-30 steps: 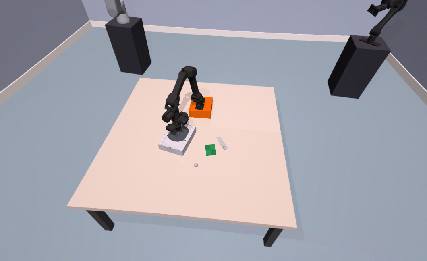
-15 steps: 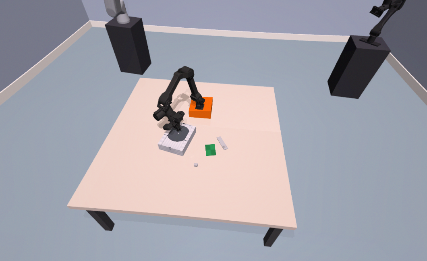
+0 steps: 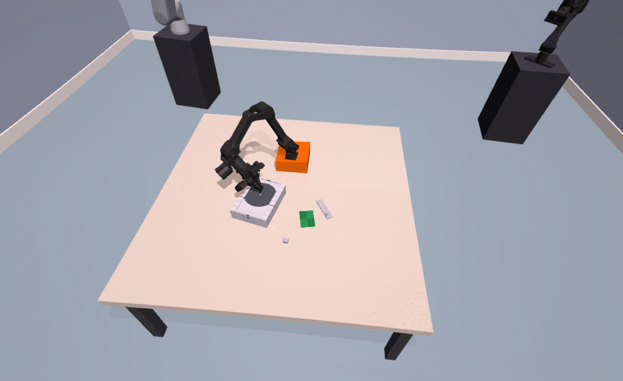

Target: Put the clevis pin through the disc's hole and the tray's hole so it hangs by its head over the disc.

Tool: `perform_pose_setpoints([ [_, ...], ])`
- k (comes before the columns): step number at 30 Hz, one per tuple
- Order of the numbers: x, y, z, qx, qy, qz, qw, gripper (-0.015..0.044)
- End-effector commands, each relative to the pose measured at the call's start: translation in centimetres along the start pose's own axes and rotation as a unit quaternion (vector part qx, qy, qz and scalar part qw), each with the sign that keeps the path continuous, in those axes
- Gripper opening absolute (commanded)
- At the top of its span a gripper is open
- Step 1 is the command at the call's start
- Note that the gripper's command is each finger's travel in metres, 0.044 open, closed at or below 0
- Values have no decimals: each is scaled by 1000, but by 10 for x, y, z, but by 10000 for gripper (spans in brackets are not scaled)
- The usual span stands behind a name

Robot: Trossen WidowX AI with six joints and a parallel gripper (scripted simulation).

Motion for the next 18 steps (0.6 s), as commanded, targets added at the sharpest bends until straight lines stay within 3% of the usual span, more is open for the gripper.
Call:
perform_pose_setpoints([
  [1, 0, 0, -6, -2, -55, -14, 998, 0],
  [13, 2, 2, -17, -4, -159, -35, 987, 0],
  [18, 2, 3, -18, -4, -164, -36, 986, 0],
])
Point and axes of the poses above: the point midway between the two fingers, 35 mm back from their tips, its own x axis out along the fingers, its own y axis across the jaws, z = x × y, the point moved 2 cm from there along -x, back along the fingers, and after that the axes turned 12 degrees about -x, right-handed, at the moved point
